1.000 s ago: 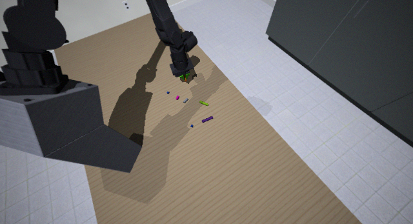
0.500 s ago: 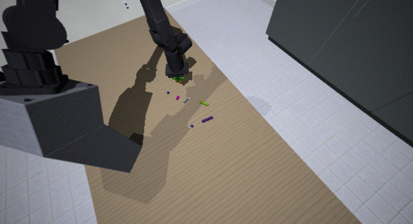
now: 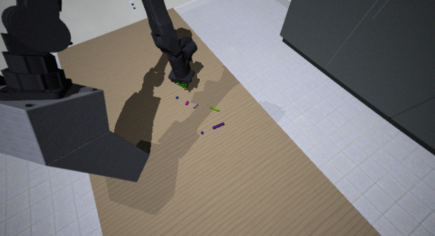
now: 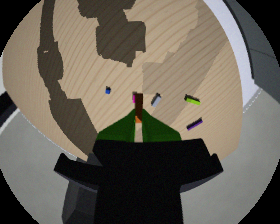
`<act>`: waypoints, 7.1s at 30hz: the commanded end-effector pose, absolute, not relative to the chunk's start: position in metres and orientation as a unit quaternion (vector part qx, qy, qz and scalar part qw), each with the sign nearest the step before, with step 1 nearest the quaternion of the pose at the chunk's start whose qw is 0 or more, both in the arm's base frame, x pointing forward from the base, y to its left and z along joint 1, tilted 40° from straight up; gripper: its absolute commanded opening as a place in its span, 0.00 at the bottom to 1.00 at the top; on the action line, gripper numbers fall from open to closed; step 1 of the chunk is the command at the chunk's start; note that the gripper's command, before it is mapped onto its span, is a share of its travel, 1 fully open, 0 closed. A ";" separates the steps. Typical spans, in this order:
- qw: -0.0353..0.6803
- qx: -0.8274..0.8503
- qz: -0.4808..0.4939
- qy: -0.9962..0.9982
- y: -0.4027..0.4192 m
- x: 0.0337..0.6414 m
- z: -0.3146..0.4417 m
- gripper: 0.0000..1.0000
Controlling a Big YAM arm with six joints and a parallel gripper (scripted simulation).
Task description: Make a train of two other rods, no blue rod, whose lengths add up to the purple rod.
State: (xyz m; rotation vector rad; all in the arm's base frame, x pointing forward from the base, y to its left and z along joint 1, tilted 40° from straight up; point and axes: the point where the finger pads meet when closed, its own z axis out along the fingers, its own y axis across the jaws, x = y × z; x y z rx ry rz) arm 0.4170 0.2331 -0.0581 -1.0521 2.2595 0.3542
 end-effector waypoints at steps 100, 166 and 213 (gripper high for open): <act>0.305 -0.353 0.155 0.871 0.283 0.446 -0.130 0.04; 0.303 -0.349 0.152 0.874 0.274 0.448 -0.134 0.04; 0.306 -0.345 0.153 0.874 0.276 0.454 -0.135 0.04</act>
